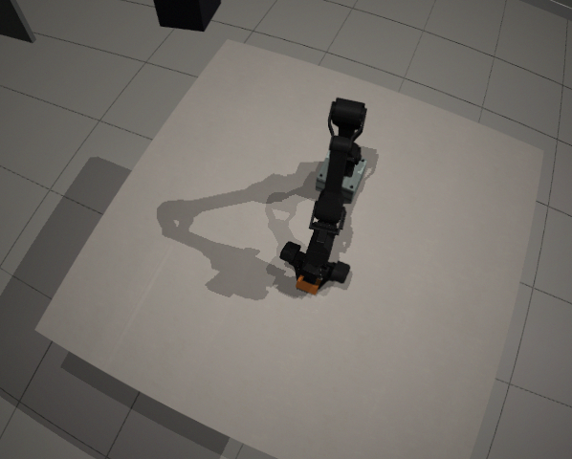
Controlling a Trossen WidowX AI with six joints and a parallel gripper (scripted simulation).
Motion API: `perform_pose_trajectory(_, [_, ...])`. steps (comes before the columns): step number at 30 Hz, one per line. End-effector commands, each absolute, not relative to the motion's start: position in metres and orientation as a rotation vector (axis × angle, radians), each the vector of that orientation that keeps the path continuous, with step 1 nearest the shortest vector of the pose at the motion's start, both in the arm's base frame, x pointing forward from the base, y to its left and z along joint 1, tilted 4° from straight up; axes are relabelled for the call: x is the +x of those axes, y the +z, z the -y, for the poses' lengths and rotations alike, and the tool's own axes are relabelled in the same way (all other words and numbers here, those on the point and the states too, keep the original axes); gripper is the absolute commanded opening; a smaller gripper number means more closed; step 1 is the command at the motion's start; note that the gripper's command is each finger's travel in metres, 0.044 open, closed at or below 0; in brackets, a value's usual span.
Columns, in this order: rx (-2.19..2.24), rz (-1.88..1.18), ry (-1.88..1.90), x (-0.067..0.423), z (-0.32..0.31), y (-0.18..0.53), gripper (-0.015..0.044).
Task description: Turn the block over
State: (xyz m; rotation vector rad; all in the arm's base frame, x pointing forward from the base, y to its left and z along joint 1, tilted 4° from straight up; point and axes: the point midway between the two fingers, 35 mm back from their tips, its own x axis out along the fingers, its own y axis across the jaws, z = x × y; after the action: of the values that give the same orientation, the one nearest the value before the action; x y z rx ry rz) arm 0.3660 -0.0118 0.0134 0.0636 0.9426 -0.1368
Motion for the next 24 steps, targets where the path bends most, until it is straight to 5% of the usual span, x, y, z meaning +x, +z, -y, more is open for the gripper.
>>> perform_pose_trajectory(1, [0.063, -0.881, -0.143, 0.364, 0.012, 0.019, 0.0000])
perform_pose_trajectory(24, [0.042, -0.642, -0.143, 0.383, 0.012, -0.010, 0.0000])
